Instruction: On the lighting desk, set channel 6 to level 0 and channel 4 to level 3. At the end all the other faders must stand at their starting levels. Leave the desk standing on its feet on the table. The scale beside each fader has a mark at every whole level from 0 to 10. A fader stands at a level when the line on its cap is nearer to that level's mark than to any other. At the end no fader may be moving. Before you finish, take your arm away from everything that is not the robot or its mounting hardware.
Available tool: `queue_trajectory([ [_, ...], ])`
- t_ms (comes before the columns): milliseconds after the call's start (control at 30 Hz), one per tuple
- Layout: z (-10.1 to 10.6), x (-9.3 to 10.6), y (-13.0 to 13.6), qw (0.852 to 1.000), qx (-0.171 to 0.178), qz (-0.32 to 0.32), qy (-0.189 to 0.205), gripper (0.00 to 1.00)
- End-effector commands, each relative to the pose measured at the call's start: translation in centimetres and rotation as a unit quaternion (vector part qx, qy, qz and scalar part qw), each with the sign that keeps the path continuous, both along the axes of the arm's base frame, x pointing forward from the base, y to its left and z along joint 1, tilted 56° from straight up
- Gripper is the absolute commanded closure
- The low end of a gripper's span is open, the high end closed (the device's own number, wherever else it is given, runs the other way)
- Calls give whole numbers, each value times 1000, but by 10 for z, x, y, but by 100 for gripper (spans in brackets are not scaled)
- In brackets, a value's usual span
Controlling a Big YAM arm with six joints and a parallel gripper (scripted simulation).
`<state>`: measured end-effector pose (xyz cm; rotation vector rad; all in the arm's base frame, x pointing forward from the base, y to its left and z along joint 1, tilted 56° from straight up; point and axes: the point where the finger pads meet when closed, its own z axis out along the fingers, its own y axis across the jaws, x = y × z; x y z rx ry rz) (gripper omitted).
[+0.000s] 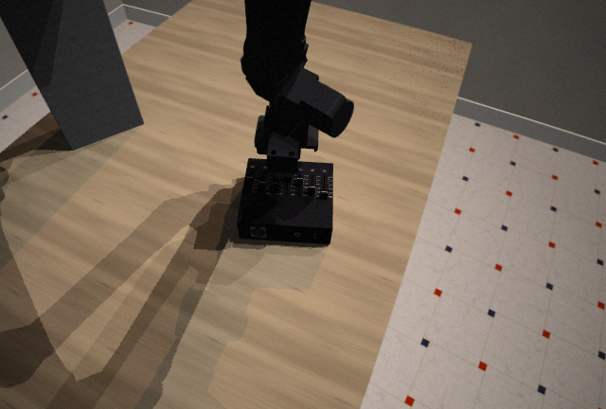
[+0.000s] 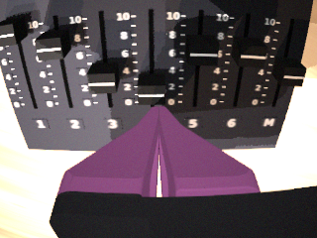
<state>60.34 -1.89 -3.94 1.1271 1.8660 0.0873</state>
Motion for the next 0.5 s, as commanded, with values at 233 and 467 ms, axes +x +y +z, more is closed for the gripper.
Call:
queue_trajectory([
  [233, 14, 7, -2, 1000, -3, 2, -8, 100],
  [467, 14, 7, -2, 1000, -3, 2, -8, 100],
])
